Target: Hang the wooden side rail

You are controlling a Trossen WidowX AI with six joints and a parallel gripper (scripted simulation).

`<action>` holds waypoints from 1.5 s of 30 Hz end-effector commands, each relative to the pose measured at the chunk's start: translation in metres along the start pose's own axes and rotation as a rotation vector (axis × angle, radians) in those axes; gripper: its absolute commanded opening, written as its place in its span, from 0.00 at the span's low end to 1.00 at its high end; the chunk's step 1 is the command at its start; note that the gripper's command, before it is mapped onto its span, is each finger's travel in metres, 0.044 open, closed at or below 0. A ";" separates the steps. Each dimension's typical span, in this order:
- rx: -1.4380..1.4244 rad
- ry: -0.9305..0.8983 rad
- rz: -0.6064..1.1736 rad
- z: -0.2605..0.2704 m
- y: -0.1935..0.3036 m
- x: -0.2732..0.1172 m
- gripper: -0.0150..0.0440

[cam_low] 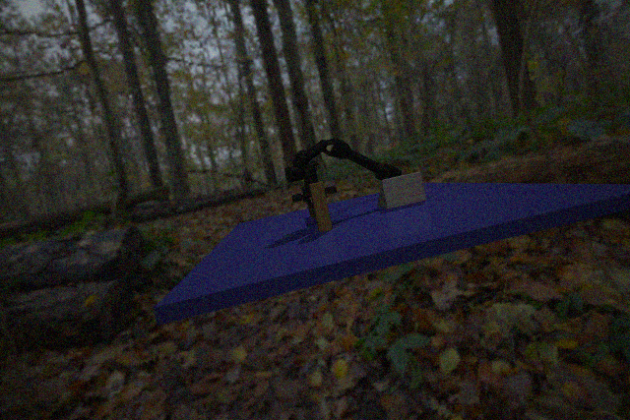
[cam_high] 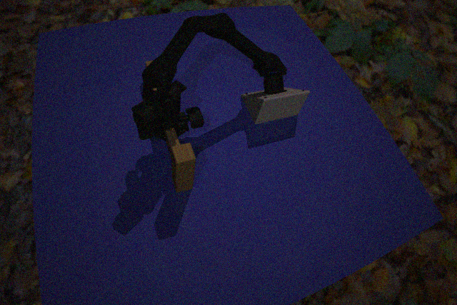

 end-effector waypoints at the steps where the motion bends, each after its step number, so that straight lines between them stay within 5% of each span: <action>1: -0.003 -0.007 0.005 -0.002 0.003 -0.004 0.25; 45: -0.003 -0.007 0.006 -0.002 0.008 -0.004 0.25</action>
Point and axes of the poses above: the point midway between the two fingers, 35 mm back from their tips, its own x axis out along the fingers, its own z axis across the jaws, y = z × x, the point moved 10 cm from there along -x, back along the fingers, and after that the axes turned 9 degrees about x, right-handed, at the moved point
